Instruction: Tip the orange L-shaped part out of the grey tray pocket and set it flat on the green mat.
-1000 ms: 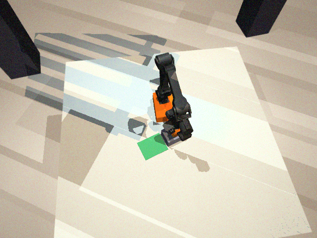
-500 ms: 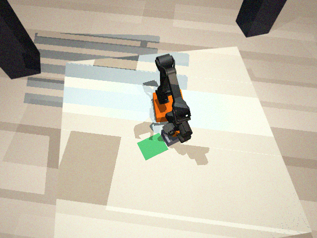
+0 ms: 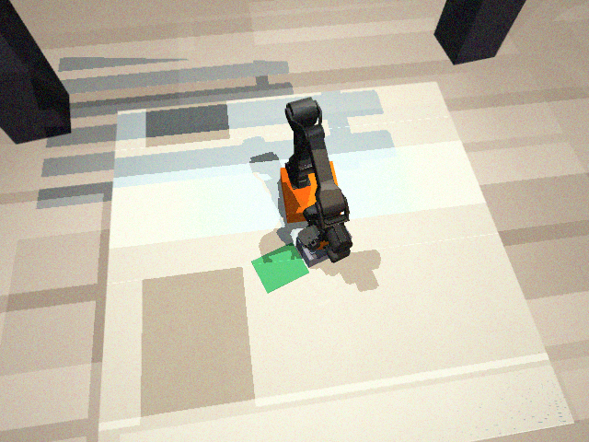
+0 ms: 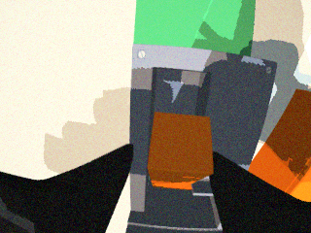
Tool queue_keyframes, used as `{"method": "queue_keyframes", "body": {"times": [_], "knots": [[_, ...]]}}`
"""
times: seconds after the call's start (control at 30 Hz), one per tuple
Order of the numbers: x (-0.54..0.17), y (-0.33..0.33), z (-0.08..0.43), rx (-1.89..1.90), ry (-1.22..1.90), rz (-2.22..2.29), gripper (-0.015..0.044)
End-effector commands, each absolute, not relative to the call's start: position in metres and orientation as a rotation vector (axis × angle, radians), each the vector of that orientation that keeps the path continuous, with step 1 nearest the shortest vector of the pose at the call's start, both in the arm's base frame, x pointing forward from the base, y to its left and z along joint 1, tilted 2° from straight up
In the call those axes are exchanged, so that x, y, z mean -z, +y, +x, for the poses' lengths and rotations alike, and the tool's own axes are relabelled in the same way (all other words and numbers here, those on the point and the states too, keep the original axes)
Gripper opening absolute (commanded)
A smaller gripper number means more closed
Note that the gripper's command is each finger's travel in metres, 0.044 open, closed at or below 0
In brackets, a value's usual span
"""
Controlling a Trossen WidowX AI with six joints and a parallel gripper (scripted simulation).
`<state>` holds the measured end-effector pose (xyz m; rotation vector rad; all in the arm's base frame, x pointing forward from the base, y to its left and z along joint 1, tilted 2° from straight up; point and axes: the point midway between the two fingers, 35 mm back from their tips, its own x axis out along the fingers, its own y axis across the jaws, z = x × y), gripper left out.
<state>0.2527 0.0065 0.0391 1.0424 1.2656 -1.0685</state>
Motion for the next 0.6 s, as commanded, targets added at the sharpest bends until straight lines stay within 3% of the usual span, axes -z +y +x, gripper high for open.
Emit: {"method": "queue_keyframes", "body": {"times": [0.0,0.37,0.5,0.57], "knots": [[-0.0398,0.0066,0.2531,1.067,1.264,1.043,0.0175],[-0.0398,0.0066,0.2531,1.067,1.264,1.043,0.0102],[-0.0398,0.0066,0.2531,1.067,1.264,1.043,0.0000],[-0.0398,0.0066,0.2531,1.067,1.264,1.043,0.0000]]}}
